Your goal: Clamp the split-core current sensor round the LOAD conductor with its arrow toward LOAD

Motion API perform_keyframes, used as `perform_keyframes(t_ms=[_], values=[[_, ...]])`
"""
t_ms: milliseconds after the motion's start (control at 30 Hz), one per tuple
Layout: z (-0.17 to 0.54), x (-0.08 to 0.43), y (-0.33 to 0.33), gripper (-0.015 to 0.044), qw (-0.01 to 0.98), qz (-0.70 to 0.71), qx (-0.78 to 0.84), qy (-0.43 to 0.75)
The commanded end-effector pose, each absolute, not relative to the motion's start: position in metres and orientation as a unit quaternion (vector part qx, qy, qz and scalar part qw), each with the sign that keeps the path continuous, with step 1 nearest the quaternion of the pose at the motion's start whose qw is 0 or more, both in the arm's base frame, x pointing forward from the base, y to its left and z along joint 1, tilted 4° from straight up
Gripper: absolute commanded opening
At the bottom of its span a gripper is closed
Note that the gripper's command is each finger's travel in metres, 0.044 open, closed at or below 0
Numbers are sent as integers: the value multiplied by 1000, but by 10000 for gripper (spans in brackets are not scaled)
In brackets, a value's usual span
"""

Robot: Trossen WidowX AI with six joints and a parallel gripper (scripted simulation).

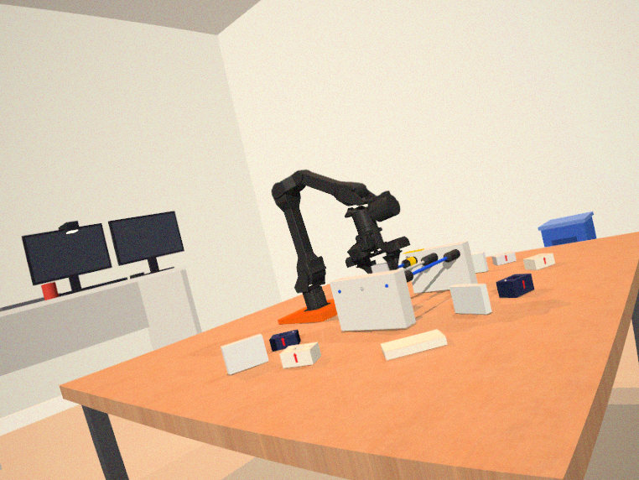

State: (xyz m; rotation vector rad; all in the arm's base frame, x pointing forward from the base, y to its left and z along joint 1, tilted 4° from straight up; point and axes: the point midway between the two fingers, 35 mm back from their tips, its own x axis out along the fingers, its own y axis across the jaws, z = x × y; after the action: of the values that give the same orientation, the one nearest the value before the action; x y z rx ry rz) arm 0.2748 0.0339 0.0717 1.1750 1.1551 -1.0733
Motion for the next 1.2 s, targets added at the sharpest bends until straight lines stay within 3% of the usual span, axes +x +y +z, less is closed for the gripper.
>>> perform_keyframes(t_ms=[0, 400, 567, 1167], values=[[72, 275, 34, 195, 554, -454, 497, 489], [72, 275, 34, 115, 554, -454, 497, 489], [74, 275, 34, 0, 542, -468, 485, 501], [72, 274, 34, 0, 547, -465, 488, 498]])
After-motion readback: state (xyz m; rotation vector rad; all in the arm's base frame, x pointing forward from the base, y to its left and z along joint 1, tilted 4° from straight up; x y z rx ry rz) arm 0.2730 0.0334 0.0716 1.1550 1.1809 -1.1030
